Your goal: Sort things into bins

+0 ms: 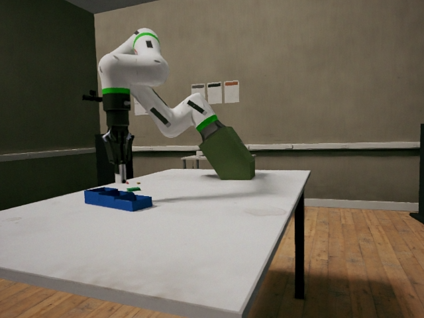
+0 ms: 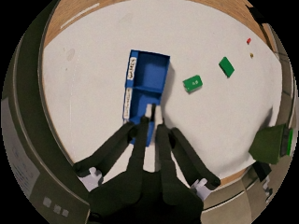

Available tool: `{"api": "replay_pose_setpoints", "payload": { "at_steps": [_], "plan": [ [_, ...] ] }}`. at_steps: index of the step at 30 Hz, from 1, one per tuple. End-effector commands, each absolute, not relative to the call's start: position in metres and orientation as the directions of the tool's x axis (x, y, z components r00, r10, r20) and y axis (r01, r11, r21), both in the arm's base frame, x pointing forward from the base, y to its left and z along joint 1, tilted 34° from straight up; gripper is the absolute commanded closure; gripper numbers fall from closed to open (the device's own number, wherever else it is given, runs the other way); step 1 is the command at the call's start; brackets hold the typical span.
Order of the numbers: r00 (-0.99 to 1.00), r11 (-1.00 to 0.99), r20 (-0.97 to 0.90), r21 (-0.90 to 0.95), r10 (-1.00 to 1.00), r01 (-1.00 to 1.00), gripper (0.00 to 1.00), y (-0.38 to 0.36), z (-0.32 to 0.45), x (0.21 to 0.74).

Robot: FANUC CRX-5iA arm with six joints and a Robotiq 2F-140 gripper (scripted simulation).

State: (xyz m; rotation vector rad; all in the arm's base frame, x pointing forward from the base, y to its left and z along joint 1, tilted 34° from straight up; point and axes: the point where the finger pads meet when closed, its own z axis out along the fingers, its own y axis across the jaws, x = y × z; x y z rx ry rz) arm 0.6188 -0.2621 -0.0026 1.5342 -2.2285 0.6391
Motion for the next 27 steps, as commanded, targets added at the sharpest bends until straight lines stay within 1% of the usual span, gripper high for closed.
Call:
{"api": "replay_pose_setpoints", "payload": {
  "at_steps": [1,6,20,27],
  "plan": [
    [-0.385,0.346,0.528,-0.176,-0.757,-0.921,0.85,-0.263,-0.004,0.639],
    [-0.385,0.346,0.528,-0.176,-0.757,-0.921,0.85,-0.263,-0.004,0.646],
    [-0.385,0.346,0.528,-0.176,-0.757,-0.921,0.85,-0.263,-0.004,0.642],
    [-0.385,0.346,0.528,-0.176,-0.757,-0.921,0.85,-0.271,-0.015,0.642]
  ]
}}
